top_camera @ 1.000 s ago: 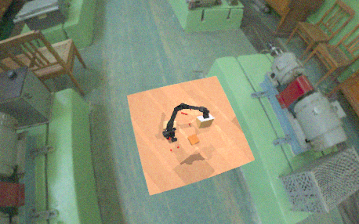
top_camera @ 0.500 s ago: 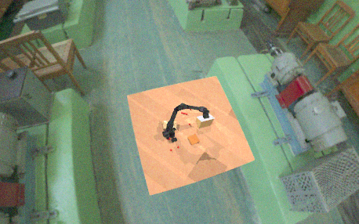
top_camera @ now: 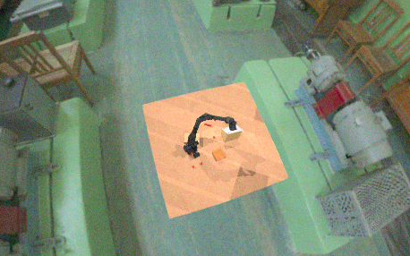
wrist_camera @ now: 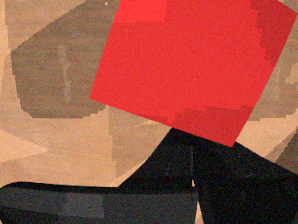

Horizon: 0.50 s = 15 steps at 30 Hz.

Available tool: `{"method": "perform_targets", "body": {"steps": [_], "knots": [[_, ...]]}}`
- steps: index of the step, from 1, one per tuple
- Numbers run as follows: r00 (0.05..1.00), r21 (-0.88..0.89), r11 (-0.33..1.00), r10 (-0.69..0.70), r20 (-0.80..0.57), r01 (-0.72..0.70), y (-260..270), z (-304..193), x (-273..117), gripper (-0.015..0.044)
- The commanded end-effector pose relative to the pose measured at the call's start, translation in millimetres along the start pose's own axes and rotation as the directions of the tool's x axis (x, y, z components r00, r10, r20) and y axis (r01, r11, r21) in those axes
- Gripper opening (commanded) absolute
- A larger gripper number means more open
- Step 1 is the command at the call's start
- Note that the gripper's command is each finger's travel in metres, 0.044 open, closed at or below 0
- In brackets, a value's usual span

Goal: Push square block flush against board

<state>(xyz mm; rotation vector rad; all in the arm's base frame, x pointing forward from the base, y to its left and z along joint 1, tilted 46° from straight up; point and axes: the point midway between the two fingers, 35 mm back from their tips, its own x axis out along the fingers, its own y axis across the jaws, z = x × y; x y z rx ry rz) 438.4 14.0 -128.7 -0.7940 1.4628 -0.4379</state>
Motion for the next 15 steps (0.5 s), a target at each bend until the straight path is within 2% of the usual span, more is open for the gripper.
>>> {"method": "perform_targets", "body": {"steps": [1, 15], "knots": [[1.000, -0.006, 1.000, -0.006, -0.001, 0.006, -0.9, -0.1, 0.3, 0.0000], [1.000, -0.006, 1.000, -0.006, -0.001, 0.006, -0.7, -3.6, 0.4, 0.0000]]}}
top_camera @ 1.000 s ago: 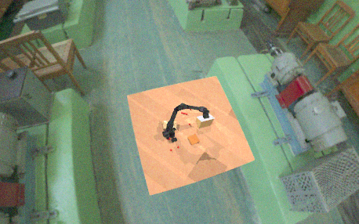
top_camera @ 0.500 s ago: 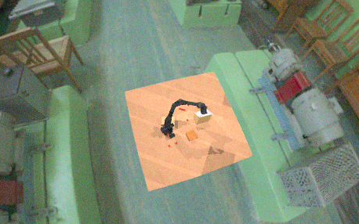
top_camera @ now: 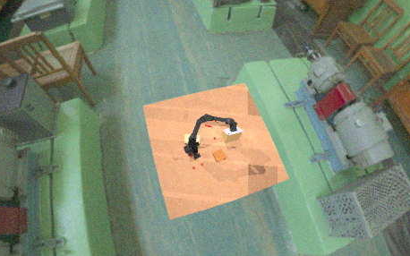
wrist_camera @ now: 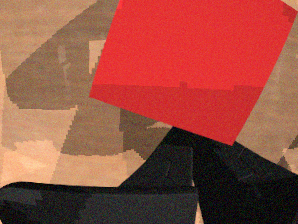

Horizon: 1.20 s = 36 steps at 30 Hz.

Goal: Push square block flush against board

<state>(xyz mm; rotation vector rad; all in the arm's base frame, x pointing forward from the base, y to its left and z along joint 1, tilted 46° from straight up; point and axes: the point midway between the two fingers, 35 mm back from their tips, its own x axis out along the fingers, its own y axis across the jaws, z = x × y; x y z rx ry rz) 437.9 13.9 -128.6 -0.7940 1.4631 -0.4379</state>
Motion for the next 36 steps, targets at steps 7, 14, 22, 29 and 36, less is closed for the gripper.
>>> {"method": "perform_targets", "body": {"steps": [7, 14, 22, 29, 36], "knots": [[1.000, -0.006, 1.000, -0.006, -0.001, 0.006, 0, -13, 1, 0.0000], [1.000, -0.007, 1.000, -0.006, -0.002, 0.006, 0, -24, 1, 0.0000], [1.000, -0.007, 1.000, -0.006, -0.002, 0.006, 0, -36, 1, 0.0000], [1.000, -0.011, 1.000, -0.001, -0.001, 0.001, 1, -39, -2, 0.0000], [1.000, -0.007, 1.000, -0.004, -0.002, 0.004, 2, -39, -55, 0.0000]]}}
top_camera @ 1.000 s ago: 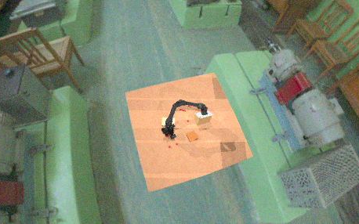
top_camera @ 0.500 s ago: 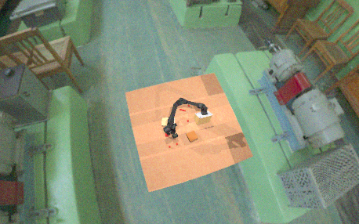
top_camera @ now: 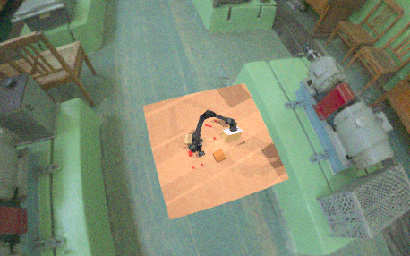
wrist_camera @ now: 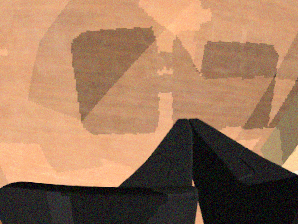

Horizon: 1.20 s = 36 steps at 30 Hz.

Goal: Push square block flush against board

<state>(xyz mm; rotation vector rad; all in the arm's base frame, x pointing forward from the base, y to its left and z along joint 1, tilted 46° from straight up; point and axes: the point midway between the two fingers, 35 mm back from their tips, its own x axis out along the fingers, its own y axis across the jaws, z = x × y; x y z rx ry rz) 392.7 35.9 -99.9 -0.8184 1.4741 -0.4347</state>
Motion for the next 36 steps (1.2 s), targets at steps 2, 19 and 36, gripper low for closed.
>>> {"method": "perform_targets", "body": {"steps": [2, 19, 36], "knots": [[1.000, 0.015, 1.000, 0.007, 0.007, -0.007, -2, 3, -15, 0.0000], [0.997, -0.035, 0.997, 0.072, 0.015, -0.071, 173, -185, -32, 0.0000], [1.000, -0.021, 1.000, 0.019, 0.001, -0.019, 176, -260, 39, 0.0000]]}}
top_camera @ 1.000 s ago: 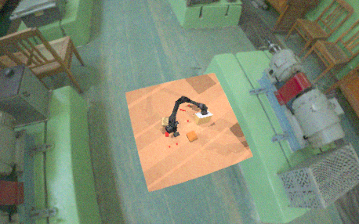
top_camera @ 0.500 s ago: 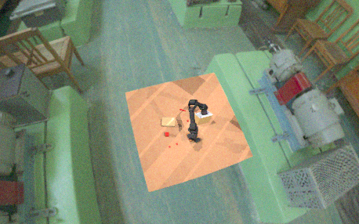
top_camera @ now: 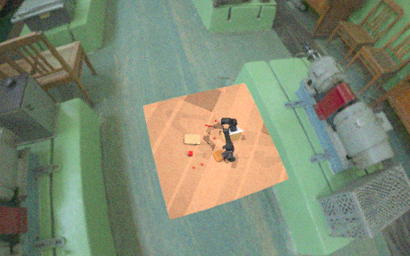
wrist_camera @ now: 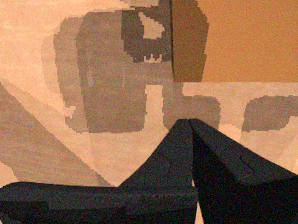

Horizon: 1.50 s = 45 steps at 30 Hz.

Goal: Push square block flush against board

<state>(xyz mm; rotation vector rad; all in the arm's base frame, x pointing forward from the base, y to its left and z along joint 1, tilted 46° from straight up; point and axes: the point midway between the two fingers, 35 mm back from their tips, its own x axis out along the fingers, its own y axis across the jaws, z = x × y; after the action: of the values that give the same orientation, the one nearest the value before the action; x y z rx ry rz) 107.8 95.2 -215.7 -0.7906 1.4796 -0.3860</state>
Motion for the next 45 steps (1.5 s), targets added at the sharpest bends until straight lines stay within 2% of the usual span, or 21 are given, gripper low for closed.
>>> {"method": "perform_targets", "body": {"steps": [1, 45], "knots": [[0.999, -0.012, 1.000, -0.029, -0.014, 0.029, -9, -8, 25, 0.0000], [1.000, -0.012, 1.000, -0.024, -0.010, 0.024, -5, 55, 24, 0.0000]]}}
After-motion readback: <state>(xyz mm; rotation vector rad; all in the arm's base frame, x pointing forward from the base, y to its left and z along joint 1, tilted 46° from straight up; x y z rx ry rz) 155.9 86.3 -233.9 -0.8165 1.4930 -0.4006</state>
